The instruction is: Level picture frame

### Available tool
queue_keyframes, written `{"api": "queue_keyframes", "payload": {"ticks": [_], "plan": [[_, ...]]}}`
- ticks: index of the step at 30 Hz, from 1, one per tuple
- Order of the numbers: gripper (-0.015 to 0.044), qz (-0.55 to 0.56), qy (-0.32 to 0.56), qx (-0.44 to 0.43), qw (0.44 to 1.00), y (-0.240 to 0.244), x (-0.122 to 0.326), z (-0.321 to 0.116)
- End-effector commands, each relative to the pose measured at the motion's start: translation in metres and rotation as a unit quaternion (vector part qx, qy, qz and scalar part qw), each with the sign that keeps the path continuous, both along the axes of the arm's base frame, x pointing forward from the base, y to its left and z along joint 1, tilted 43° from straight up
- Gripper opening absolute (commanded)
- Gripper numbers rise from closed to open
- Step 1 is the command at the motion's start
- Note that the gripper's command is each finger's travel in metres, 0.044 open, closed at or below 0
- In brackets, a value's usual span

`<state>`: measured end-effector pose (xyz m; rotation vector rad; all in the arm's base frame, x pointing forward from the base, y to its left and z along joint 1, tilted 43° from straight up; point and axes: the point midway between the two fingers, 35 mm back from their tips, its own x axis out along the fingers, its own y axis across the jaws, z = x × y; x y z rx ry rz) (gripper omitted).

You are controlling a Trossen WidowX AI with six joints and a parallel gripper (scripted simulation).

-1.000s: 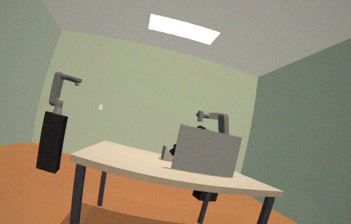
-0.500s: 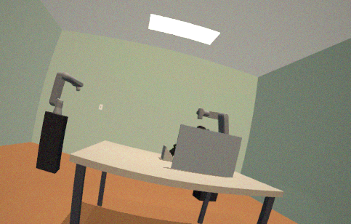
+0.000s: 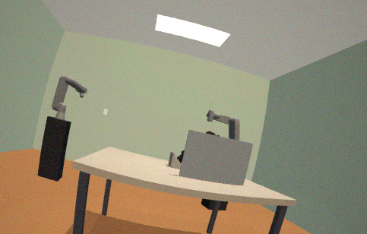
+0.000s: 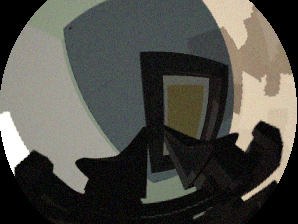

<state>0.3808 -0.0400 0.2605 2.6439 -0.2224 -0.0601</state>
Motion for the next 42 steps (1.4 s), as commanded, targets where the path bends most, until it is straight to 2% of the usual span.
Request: {"api": "queue_keyframes", "payload": {"ticks": [1,42], "plan": [[0.0,-0.007,-0.003,0.0,1.0,-0.003,-0.0004,0.0017],[0.0,-0.003,-0.002,0.0,1.0,0.004,0.0009,-0.0025]]}}
